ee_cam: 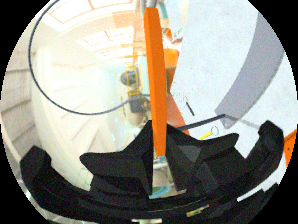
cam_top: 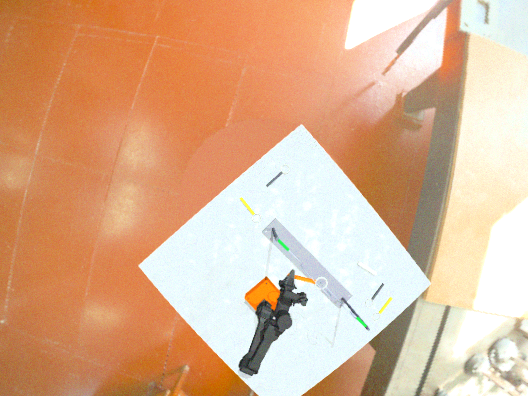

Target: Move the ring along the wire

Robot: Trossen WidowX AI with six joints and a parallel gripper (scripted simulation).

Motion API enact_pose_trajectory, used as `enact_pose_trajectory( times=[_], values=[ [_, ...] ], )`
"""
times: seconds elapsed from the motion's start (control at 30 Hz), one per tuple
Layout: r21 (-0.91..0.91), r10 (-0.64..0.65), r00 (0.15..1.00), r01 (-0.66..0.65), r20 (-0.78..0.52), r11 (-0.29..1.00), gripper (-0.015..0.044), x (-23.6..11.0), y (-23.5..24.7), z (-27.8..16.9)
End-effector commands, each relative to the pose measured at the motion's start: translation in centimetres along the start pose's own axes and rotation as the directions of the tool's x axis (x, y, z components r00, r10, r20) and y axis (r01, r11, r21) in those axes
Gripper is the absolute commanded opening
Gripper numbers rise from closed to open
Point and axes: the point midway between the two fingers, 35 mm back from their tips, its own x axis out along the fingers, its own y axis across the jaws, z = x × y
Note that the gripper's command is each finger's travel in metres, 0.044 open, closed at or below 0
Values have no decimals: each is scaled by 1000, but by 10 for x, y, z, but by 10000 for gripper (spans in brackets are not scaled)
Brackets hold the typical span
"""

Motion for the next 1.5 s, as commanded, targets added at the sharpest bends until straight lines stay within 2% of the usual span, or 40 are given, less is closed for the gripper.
enact_pose_trajectory(
  times=[0.0,1.47],
  values=[
    [23,29,1000,-29,-8,999,-150,-2,10,-1],
    [243,154,988,-145,-18,959,-150,-10,49,5]
  ],
)
